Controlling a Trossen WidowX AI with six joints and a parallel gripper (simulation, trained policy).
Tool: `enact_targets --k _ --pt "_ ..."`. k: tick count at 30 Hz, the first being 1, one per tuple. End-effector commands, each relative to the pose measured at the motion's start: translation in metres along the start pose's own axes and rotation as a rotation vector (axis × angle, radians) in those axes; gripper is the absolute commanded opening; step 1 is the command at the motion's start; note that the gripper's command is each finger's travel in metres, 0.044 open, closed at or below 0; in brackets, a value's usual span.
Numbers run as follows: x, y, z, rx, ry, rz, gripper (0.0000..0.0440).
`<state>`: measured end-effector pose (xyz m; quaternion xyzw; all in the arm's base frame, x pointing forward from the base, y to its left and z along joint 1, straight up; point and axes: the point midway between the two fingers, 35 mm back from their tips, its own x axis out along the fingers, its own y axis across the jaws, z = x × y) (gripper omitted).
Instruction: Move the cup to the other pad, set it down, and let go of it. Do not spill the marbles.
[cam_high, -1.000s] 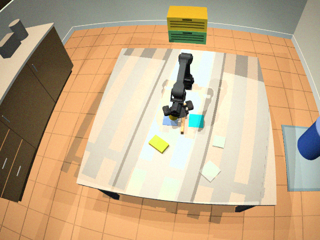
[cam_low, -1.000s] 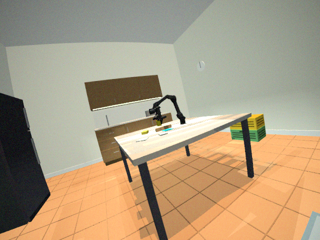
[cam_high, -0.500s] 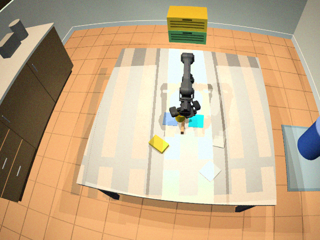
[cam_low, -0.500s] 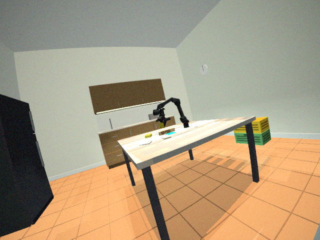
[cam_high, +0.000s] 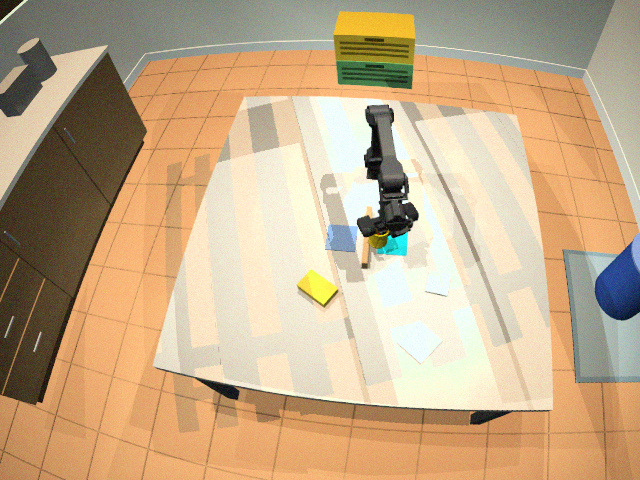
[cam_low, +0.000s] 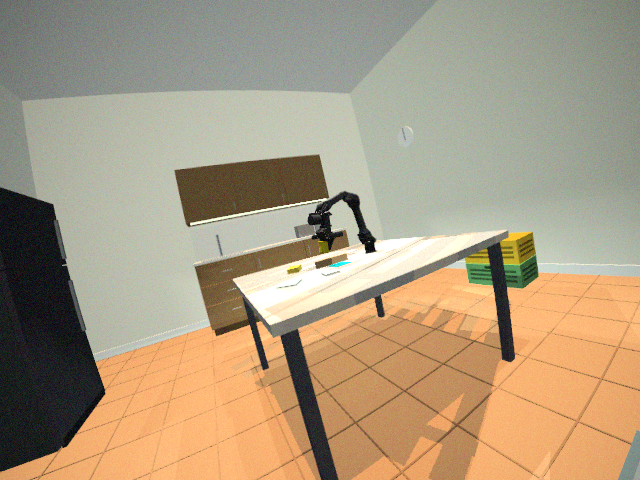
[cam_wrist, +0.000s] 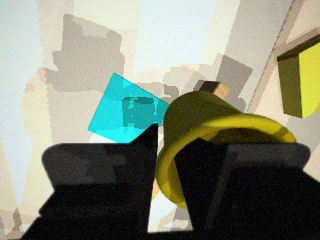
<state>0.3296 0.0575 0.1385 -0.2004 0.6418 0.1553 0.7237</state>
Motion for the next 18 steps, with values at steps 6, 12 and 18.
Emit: enact_targets --k 6,12,18 --pt "0.009 0.03 0.007 -0.022 -0.012 0.001 0.0" --pt "0.02 0.045 0.006 -0.026 -0.013 -0.001 0.0" --pt "0.035 0.054 0.0 -0.018 -0.009 -0.004 0.0"
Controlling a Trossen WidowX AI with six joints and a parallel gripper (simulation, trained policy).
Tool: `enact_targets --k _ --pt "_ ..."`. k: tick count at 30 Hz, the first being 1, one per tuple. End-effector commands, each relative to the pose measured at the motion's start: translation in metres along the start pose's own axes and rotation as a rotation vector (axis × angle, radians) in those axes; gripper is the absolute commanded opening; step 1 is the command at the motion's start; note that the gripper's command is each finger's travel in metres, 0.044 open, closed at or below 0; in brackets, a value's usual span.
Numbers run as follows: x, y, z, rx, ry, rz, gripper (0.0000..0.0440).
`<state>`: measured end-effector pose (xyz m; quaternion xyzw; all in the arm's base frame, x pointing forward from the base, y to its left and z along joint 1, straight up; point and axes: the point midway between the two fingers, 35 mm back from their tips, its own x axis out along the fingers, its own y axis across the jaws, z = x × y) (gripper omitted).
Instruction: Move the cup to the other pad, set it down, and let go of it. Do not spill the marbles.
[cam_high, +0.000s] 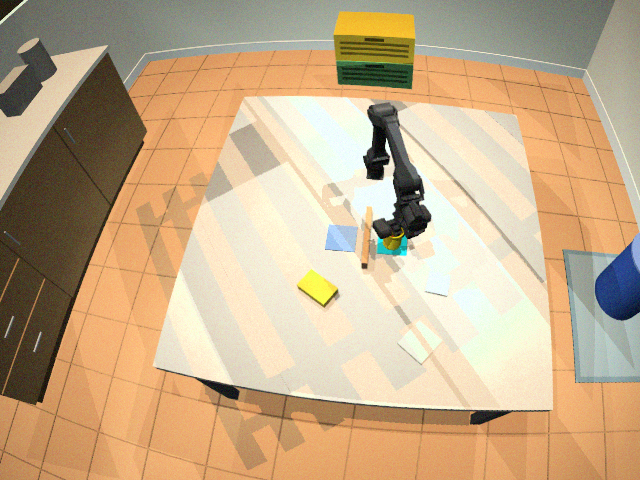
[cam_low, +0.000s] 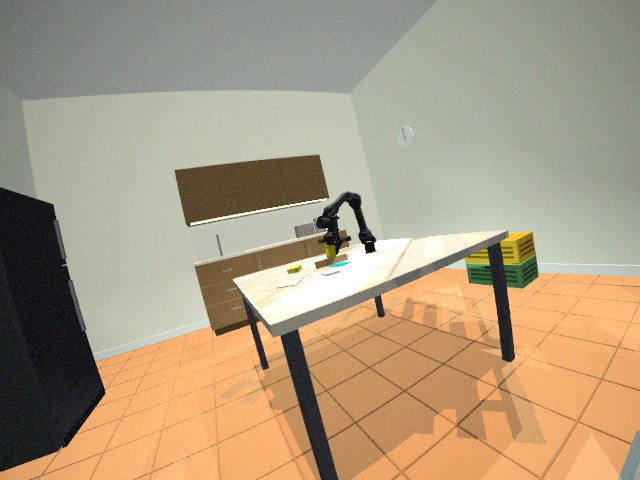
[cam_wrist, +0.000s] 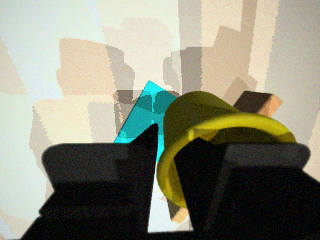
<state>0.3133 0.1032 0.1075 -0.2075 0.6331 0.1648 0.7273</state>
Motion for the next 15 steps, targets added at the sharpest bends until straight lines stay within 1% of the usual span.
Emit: enact_targets --k 1,8,15 --pt "0.01 0.005 -0.006 0.007 0.011 -0.005 0.0" --pt "0.026 0.014 -0.017 0.022 0.026 -0.007 0.0011" --pt "0.037 0.016 -0.024 0.04 0.022 -0.013 0.0039"
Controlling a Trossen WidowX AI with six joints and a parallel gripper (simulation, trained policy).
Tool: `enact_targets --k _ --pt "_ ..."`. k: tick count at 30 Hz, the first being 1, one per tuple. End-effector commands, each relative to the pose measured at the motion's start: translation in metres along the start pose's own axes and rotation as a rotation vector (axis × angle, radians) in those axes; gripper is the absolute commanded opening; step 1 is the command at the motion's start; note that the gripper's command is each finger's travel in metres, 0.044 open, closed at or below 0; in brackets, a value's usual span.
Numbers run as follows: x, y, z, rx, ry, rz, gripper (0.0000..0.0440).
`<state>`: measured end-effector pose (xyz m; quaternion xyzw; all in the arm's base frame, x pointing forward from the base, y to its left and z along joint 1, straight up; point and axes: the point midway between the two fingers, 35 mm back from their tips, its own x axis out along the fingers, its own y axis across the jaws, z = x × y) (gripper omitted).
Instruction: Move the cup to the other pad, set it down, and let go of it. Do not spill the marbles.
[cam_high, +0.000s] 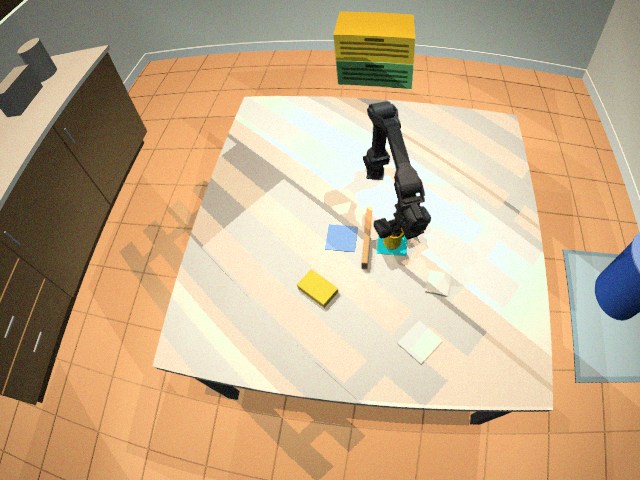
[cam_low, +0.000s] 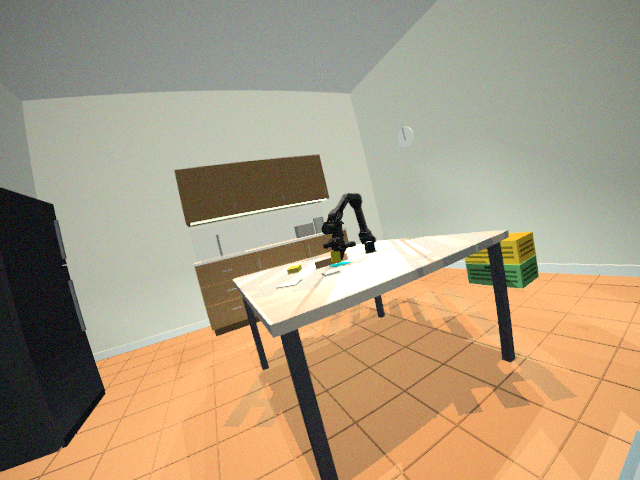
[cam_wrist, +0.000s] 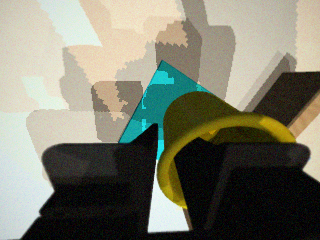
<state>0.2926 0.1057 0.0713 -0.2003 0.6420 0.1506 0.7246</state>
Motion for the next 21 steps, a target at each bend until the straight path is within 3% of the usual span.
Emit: enact_targets --k 1,6,10,21 --pt "0.005 0.0 -0.004 0.013 -0.001 -0.006 0.0044" --pt "0.007 -0.001 -0.004 0.03 -0.018 -0.003 0.0074" --pt "0.001 -0.003 0.002 0.046 -0.063 0.006 0.0148" --pt "-0.019 0.0 -0.004 0.06 -0.118 0.044 0.0183"
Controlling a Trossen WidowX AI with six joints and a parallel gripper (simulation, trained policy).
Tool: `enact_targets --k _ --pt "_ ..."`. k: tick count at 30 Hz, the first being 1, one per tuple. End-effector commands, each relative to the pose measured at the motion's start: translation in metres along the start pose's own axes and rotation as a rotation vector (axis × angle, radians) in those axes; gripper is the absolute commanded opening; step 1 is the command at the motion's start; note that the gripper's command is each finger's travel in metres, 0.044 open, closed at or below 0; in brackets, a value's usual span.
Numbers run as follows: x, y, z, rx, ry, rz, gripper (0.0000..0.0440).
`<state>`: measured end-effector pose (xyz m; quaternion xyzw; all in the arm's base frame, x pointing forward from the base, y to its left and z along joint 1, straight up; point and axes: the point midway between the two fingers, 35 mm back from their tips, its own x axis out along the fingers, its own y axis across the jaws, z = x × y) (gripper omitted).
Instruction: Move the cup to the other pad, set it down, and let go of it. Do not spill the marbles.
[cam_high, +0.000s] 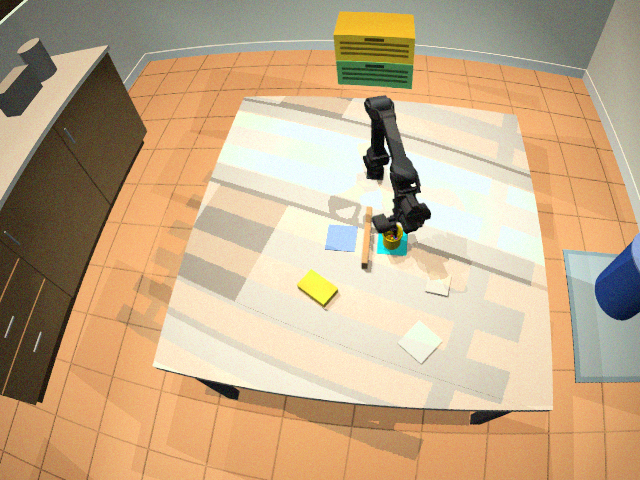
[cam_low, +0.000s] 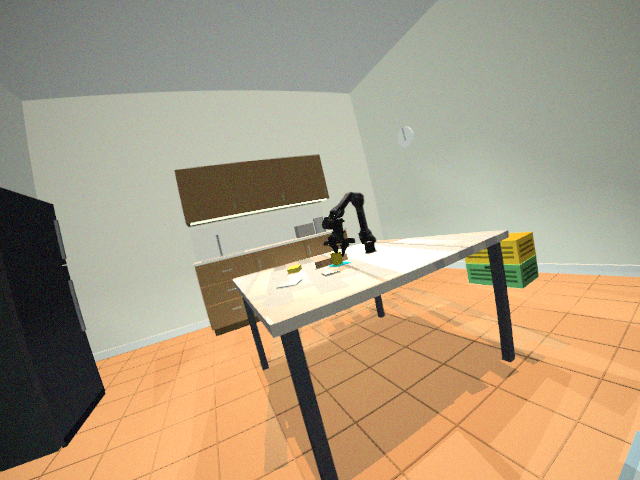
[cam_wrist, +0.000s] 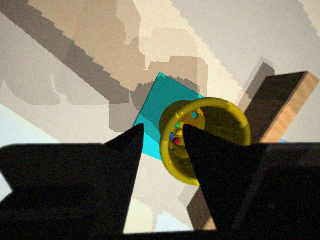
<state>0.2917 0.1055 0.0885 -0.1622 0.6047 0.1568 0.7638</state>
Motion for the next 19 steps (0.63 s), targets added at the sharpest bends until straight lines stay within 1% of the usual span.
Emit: enact_targets --k 1,14,18,19 --pt "-0.005 0.002 -0.005 0.01 -0.004 0.016 0.0187" --pt "-0.039 0.002 -0.004 0.043 -0.09 0.035 0.025" --pt "-0.052 0.0 -0.001 0.053 -0.126 0.034 0.0295" --pt "-0.055 -0.001 0.0 0.055 -0.133 0.032 0.0317"
